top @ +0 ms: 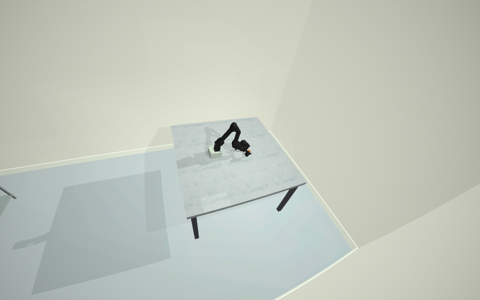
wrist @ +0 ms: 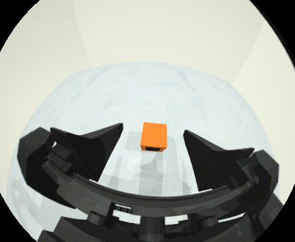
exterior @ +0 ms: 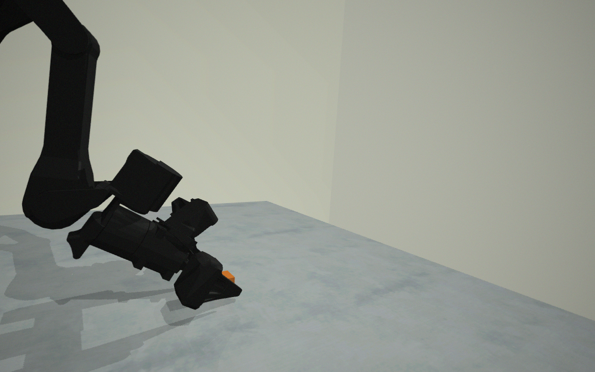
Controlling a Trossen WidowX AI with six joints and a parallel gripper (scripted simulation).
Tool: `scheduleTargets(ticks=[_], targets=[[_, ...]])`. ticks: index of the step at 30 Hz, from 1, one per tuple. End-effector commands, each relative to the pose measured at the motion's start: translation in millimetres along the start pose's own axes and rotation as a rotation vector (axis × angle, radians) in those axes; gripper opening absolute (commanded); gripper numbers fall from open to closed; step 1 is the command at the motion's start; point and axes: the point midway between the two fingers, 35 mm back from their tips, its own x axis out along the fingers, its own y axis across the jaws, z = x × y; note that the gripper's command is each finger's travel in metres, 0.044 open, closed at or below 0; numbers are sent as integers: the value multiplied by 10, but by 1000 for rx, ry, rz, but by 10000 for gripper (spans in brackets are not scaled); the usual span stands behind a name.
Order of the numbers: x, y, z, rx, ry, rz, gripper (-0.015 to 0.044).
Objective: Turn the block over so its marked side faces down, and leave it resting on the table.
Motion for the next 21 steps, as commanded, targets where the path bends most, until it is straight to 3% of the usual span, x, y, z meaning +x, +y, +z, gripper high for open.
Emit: scheduleTargets(ticks=[1,12,21], targets=[[7,-29,195,23,61,4,440],[-516,15,503,-13,432,-7,440],[-558,19,516,-12,448,-7,440]])
